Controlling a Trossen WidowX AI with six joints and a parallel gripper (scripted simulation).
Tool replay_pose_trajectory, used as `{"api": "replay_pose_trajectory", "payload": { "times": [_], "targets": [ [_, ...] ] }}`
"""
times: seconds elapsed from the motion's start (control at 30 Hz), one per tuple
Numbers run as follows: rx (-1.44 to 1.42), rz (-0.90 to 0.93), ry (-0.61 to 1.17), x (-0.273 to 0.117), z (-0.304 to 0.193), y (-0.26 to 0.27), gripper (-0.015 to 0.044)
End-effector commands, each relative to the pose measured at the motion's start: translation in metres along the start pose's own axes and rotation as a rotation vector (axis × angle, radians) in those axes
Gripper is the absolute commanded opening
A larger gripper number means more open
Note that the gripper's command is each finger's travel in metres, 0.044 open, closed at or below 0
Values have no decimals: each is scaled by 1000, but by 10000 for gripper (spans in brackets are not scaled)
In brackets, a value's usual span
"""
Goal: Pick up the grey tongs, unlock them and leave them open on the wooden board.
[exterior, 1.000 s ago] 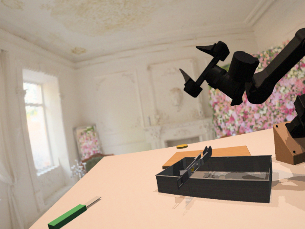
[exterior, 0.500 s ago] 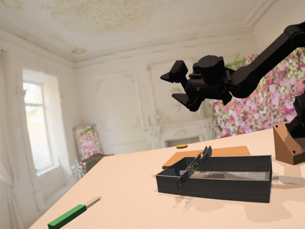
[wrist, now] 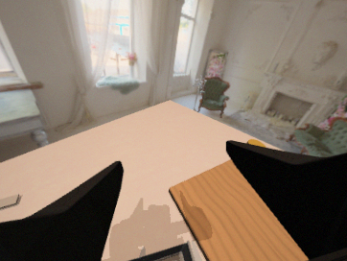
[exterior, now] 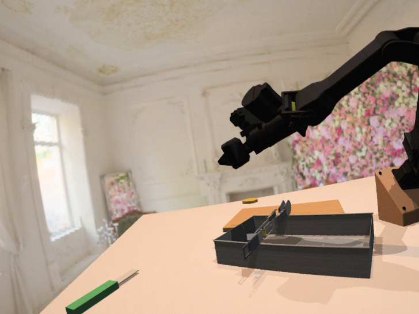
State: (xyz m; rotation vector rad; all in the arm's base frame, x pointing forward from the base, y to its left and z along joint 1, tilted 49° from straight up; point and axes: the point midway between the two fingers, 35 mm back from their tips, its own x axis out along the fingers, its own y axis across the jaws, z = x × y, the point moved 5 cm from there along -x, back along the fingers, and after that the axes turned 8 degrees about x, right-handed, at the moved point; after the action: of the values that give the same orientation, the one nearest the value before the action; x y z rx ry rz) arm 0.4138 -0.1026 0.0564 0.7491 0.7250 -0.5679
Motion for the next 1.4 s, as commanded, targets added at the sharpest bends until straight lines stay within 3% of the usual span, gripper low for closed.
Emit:
{"api": "replay_pose_trajectory", "payload": {
  "times": [0.0,0.3,0.67,1.37],
  "targets": [
    [-746,202,538,5,-41,0,440],
    [-1087,543,755,-14,-57,5,440],
    [-1310,1073,872,-42,-85,23,440],
    [-1313,1083,870,-33,-81,29,440]
  ]
}}
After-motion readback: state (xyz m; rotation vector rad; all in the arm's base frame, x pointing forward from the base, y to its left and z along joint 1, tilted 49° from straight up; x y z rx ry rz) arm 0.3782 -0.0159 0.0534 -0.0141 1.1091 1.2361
